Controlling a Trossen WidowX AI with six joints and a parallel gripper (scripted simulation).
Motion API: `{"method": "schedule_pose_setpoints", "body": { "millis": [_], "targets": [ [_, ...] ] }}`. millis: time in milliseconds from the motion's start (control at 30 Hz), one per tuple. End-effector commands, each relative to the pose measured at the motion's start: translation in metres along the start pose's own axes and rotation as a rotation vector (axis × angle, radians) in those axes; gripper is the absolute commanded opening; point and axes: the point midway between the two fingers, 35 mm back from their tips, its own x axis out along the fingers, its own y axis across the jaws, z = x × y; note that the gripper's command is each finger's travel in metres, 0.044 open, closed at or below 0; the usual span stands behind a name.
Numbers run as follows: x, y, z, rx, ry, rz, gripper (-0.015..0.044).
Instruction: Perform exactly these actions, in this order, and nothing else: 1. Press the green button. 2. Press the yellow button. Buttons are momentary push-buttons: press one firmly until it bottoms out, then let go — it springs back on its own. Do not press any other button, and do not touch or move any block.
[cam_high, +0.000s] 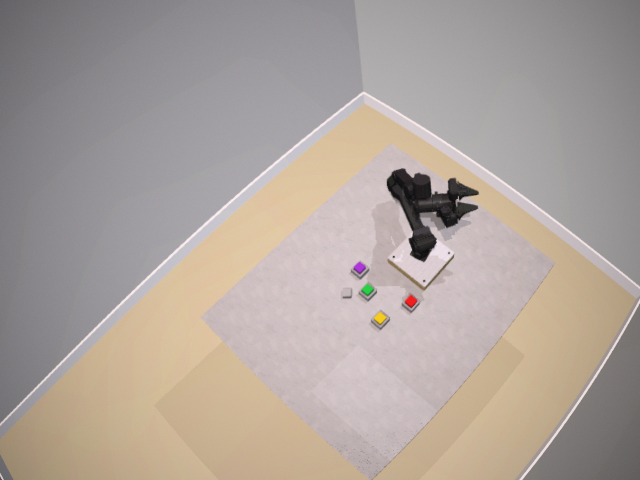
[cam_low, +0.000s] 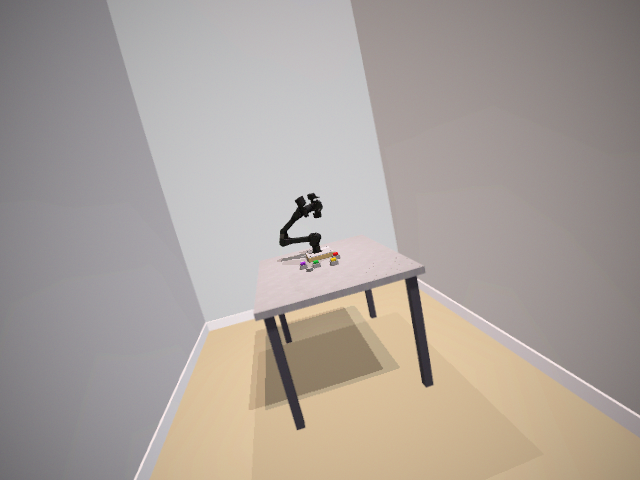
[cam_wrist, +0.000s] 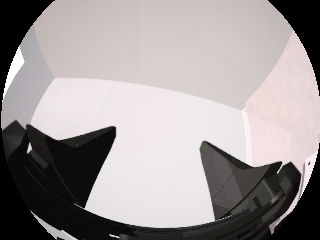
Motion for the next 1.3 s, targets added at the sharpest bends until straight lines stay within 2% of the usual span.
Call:
{"method": "schedule_pose_setpoints", "body": {
  "millis": [0, 100, 200, 333, 533, 700, 867, 1033, 1167, 1267],
  "targets": [
    [0.0, 0.0, 0.002, -0.001, -0.007, 0.0, 0.04],
    [0.003, 0.002, 0.027, -0.013, -0.11, -0.012, 0.04],
    [0.0, 0.001, 0.082, -0.04, -0.327, -0.06, 0.04],
    [-0.024, -0.01, 0.151, -0.08, -0.615, -0.202, 0.04],
    [-0.094, -0.04, 0.225, -0.09, -0.947, -0.53, 0.04],
    [-0.171, -0.074, 0.253, -0.02, -1.094, -0.871, 0.04],
    [-0.248, -0.109, 0.247, 0.125, -1.09, -1.21, 0.04],
    [-0.313, -0.141, 0.214, 0.32, -0.934, -1.472, 0.04],
    [-0.352, -0.162, 0.175, 0.479, -0.728, -1.587, 0.04],
    [-0.364, -0.169, 0.158, 0.537, -0.634, -1.607, 0.04]
  ]
}}
